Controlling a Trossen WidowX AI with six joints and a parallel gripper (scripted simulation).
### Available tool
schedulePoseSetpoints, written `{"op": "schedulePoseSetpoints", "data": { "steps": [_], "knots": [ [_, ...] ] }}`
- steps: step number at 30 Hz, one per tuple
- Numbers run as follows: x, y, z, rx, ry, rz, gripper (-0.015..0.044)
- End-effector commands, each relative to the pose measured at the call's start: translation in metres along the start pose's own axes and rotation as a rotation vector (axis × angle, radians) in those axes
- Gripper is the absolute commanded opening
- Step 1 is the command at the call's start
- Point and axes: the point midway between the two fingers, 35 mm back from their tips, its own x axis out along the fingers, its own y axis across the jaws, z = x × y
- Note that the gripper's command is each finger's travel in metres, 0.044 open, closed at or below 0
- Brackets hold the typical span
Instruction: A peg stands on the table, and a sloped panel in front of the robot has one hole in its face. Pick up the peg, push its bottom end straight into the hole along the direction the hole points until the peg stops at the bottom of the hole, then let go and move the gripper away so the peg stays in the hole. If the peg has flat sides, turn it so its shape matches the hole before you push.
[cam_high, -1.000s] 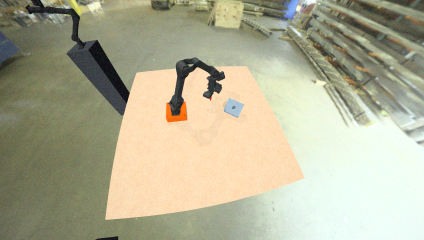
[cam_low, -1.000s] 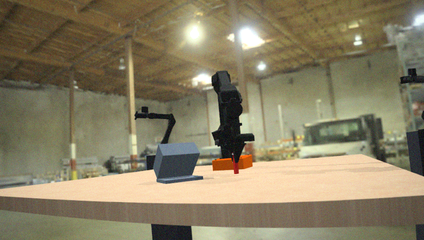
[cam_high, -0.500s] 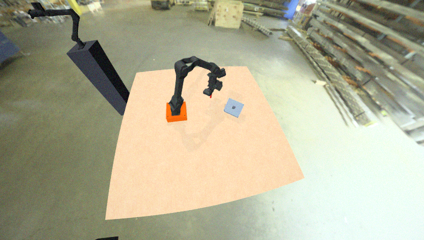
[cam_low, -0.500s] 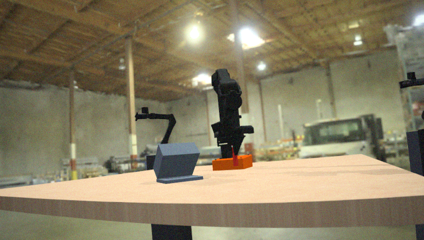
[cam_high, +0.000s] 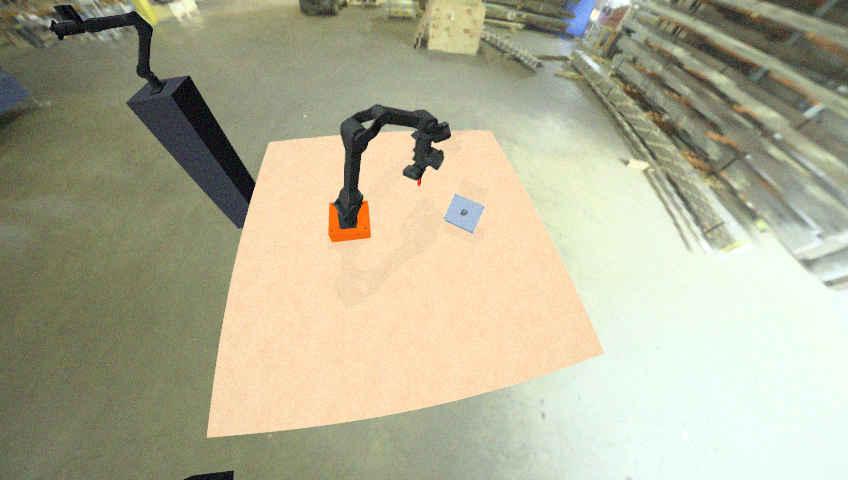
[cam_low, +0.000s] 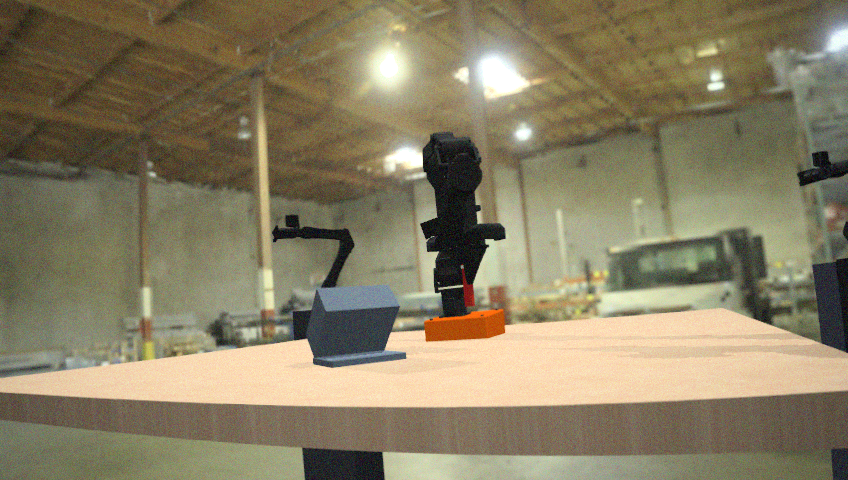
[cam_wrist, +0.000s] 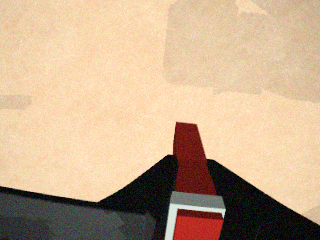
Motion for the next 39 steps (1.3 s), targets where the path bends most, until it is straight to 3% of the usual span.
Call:
{"op": "schedulePoseSetpoints", "data": {
  "steps": [1,39],
  "knots": [
    [-0.003,0.0,0.002,-0.01,0.003,0.004,0.0],
    [-0.004,-0.01,0.034,-0.233,0.081,0.082,0.0]
  ]
}}
